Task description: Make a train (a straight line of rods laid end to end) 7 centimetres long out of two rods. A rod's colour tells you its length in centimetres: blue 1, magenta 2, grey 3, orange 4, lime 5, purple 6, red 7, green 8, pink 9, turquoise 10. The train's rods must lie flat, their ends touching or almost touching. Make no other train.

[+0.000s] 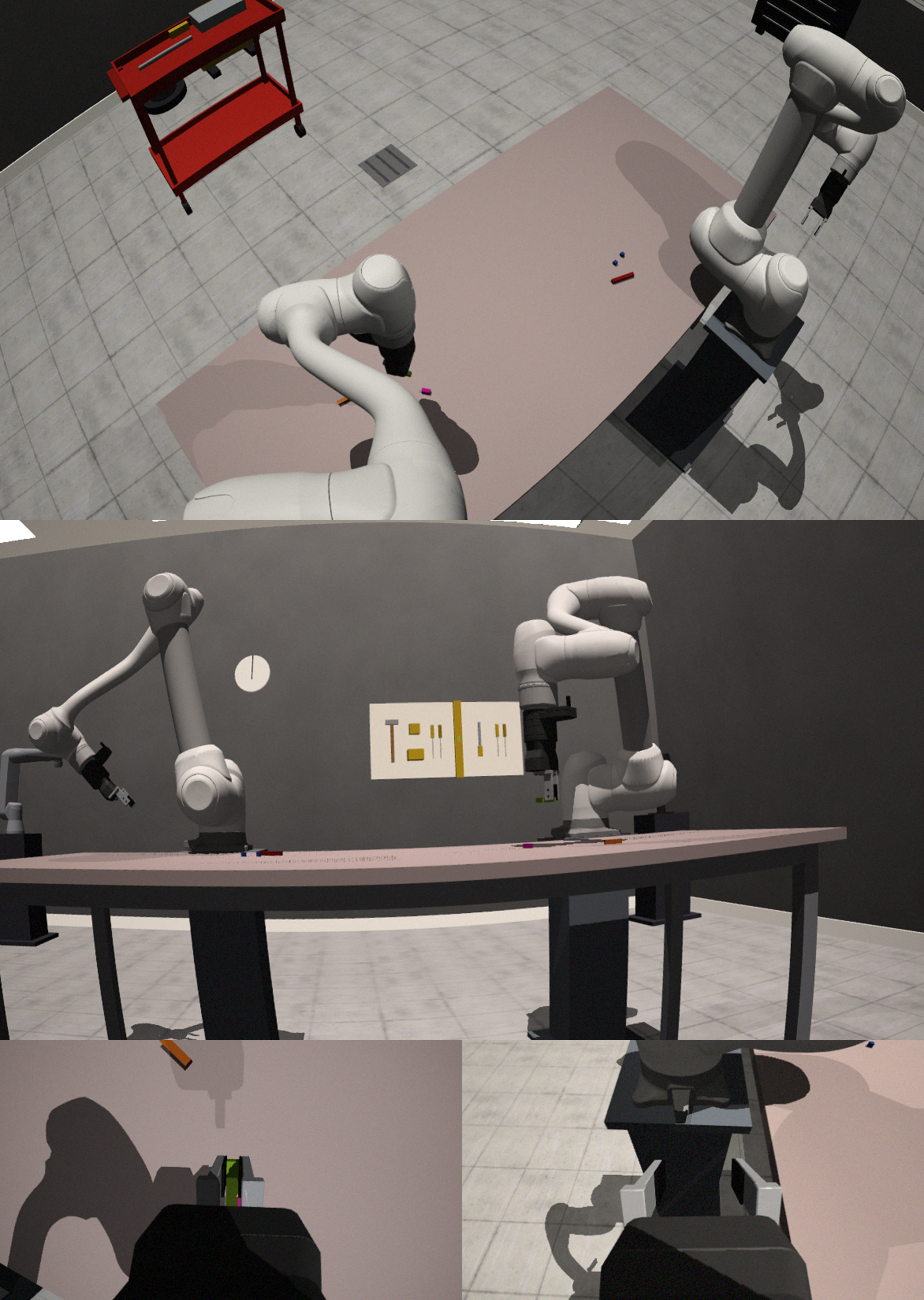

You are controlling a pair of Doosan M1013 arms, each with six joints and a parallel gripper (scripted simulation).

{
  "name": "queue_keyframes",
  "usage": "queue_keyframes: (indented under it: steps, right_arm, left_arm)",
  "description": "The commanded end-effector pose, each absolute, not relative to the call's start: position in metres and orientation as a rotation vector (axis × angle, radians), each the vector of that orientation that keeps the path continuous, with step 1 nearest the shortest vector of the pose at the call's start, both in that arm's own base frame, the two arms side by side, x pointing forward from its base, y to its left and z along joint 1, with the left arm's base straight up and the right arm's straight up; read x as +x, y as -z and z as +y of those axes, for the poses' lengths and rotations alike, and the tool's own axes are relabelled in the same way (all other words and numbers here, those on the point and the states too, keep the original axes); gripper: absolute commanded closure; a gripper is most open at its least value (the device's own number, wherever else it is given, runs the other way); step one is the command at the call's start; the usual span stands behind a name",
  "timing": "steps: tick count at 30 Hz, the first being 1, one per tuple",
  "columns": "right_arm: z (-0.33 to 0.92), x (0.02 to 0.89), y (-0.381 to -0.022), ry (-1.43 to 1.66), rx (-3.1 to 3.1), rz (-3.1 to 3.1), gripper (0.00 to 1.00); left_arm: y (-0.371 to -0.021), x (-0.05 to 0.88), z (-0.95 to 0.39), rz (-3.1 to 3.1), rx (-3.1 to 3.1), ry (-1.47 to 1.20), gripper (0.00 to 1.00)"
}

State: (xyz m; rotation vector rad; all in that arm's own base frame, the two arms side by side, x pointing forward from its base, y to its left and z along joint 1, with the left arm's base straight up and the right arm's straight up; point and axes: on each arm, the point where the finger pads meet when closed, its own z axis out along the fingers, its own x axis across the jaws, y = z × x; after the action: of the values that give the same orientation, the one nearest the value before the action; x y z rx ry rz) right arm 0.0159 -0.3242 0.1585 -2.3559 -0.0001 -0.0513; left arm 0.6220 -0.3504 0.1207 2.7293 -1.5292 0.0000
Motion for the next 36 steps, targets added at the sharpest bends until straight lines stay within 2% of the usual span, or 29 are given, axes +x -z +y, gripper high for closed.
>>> queue_keyframes:
  steps: [1, 19, 36]
  right_arm:
    - [-0.324, 0.016, -0.159, 0.052, -2.357, 0.000, 0.00]
    - [-0.324, 0.016, -0.159, 0.052, -2.357, 0.000, 0.00]
    - [-0.324, 0.016, -0.159, 0.052, -2.357, 0.000, 0.00]
  left_arm:
    - [-0.122, 0.613, -0.360, -1.449, 2.787, -0.002, 0.76]
    - [-0.117, 0.613, -0.360, -1.449, 2.788, -0.002, 0.76]
    - [-0.058, 0.613, -0.361, -1.449, 2.788, -0.002, 0.76]
